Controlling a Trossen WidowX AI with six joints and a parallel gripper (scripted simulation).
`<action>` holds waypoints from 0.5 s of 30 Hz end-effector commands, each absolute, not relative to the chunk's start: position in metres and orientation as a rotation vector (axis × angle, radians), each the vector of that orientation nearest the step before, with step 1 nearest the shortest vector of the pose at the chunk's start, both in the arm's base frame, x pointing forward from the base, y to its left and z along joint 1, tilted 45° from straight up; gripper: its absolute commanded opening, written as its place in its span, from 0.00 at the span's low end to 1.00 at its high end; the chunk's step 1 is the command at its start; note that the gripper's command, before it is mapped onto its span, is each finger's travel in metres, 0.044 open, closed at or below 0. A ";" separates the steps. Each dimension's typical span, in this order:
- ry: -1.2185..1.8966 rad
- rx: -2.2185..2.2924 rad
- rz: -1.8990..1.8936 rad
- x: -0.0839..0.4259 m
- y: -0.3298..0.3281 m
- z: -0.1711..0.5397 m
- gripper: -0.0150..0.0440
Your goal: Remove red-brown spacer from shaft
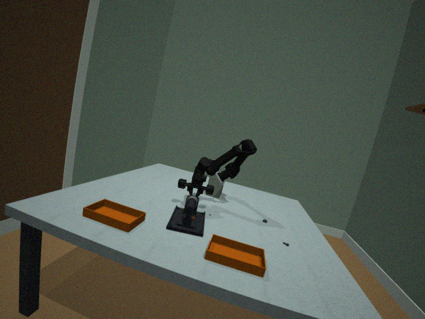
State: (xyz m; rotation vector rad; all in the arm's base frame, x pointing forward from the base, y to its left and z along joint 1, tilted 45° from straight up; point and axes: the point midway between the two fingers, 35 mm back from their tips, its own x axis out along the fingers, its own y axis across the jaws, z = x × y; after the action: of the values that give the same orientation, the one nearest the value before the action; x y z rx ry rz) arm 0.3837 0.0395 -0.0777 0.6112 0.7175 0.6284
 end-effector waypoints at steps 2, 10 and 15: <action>0.712 0.610 0.626 0.388 0.039 -0.077 0.25; 0.718 0.612 0.628 0.384 0.039 -0.078 0.30; 0.718 0.612 0.628 0.384 0.039 -0.078 0.52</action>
State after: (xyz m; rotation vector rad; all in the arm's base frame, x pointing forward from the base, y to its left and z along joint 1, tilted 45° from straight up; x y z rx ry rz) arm 0.3839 0.0395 -0.0777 0.6121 0.7178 0.6288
